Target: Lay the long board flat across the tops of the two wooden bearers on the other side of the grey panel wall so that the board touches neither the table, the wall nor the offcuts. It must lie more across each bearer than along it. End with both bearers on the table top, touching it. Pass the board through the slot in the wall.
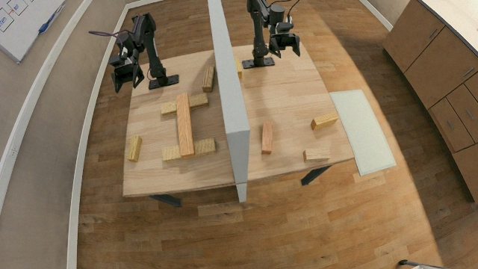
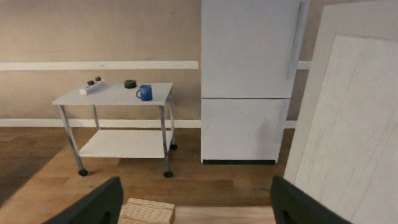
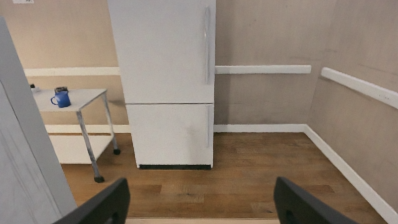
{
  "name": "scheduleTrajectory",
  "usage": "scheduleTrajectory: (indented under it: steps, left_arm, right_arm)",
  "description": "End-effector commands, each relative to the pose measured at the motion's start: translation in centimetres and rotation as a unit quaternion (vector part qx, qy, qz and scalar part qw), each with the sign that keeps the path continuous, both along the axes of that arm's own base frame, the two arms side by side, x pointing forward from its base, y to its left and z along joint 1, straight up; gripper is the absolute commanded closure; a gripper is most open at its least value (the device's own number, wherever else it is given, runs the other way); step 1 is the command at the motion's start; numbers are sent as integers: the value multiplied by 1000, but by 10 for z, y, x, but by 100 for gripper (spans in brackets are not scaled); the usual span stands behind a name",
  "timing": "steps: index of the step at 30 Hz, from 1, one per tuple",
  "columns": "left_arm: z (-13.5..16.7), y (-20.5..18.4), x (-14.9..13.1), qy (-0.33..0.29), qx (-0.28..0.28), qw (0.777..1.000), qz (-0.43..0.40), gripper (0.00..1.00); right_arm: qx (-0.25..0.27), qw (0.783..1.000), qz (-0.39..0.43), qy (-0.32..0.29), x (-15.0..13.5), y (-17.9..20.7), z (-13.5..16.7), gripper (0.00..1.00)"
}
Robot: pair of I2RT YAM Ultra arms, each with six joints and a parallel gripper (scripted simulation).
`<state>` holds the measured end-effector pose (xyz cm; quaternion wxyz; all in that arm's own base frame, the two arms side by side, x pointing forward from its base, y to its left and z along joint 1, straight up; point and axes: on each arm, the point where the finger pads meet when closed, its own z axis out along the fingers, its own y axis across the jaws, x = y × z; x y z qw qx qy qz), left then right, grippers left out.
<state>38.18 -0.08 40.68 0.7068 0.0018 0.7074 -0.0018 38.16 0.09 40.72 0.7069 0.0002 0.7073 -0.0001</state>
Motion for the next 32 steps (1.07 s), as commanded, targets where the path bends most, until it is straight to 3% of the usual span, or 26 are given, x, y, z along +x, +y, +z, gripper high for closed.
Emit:
scheduleTrajectory:
  steps: [1, 2, 17, 18, 19, 32]
  left_arm:
    - [18, 3, -4, -20, 1, 1000, 4, 22]
    - [32, 6, -9, -35, 2, 999, 8, 22]
    - [35, -1, -13, -38, 1, 999, 2, 22]
    - [20, 3, -6, -22, 1, 1000, 6, 22]
    - [35, 6, -13, -38, 2, 999, 11, 22]
    - [35, 6, -13, -38, 2, 999, 11, 22]
  right_arm:
    - [-3, 1000, -2, -10, -3, -1, 7, 22]
    - [-4, 1000, -1, -8, -4, 1, 4, 22]
    - [-5, 1000, -5, -14, -7, -2, 11, 22]
    - [-5, 1000, -5, -14, -7, -2, 11, 22]
    - [-5, 1000, -5, -14, -7, -2, 11, 22]
    - [-5, 1000, -5, -14, -7, -2, 11, 22]
